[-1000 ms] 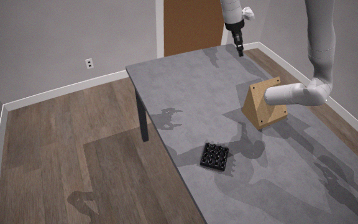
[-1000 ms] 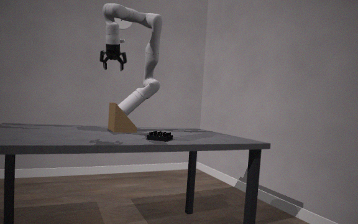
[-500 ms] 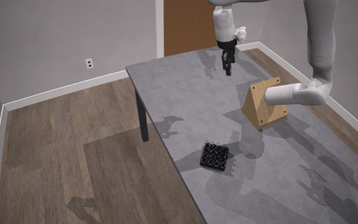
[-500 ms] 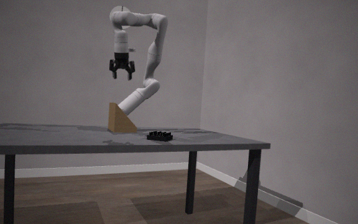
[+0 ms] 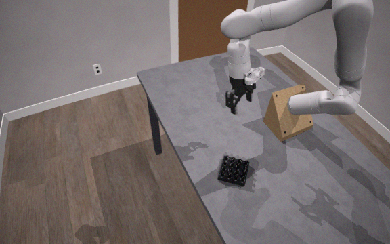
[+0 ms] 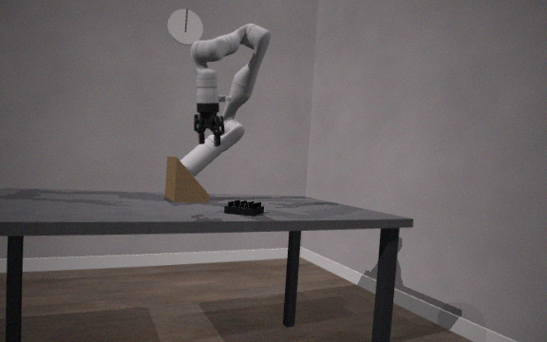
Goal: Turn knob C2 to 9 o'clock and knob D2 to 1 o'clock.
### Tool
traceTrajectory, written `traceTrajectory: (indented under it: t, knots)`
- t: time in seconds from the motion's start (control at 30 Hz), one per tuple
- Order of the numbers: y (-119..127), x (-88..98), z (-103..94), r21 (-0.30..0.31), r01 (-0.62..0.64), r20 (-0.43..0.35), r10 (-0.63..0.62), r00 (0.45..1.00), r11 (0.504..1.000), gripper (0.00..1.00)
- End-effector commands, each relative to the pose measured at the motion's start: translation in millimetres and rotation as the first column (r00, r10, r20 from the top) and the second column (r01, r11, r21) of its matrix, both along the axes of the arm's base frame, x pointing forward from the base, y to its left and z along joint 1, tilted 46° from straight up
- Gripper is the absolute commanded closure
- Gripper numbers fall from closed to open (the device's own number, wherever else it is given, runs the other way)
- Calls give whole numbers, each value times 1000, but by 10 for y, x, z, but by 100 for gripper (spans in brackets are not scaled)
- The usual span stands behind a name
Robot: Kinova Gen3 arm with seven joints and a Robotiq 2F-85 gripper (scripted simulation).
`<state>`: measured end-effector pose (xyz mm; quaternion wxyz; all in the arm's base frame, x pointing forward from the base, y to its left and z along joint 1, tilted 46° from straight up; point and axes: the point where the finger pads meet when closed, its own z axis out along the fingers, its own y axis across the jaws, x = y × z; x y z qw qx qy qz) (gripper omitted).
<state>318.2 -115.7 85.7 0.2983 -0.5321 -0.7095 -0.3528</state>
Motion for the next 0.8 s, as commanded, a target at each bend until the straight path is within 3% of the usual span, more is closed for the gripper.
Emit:
traceTrajectory:
  t: [0.0,0.13,0.77]
  knots:
    - [204,112,7,-14,29,-47,-30,998,999,0]
    - [500,295,-23,-41,144,-155,-149,977,989,0]
    - [640,372,-39,-59,199,-208,-207,956,978,0]
